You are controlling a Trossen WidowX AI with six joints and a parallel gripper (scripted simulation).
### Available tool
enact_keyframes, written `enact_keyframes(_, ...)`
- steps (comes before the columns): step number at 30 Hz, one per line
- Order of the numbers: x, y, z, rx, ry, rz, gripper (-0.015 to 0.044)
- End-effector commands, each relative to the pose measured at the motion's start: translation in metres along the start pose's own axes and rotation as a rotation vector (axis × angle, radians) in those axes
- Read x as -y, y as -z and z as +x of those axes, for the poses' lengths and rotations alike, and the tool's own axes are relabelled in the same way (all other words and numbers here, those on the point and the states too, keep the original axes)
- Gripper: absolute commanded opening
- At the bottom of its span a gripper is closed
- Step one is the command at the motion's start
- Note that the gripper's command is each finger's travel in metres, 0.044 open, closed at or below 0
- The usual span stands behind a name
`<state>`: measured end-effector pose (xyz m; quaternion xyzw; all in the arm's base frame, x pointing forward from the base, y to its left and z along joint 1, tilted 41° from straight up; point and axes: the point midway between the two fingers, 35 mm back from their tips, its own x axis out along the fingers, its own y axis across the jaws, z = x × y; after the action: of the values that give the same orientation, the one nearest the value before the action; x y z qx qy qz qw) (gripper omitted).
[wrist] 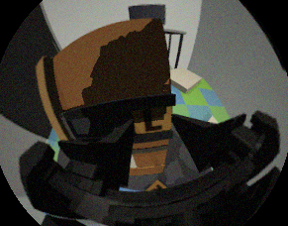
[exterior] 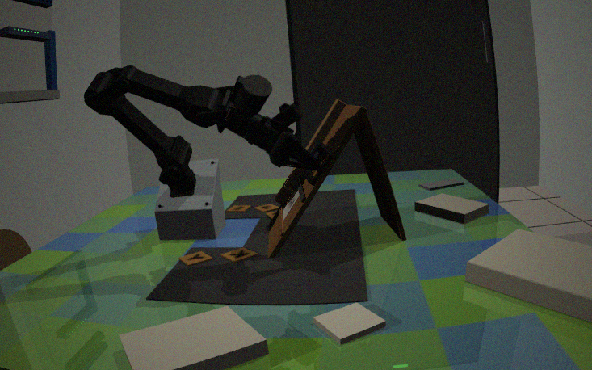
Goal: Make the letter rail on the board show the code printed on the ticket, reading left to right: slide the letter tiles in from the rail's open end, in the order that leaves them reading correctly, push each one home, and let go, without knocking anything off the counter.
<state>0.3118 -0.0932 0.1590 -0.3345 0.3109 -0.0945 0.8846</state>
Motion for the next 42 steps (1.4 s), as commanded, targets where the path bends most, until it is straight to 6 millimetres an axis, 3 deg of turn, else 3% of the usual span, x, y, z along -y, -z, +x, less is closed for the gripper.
enact_keyframes(1, -0.005, 0.003, 0.000, -0.006, 0.000, 0.002, 0.0000)
enact_keyframes(42, -0.030, 0.003, 0.001, -0.006, -0.001, 0.003, 0.0000)
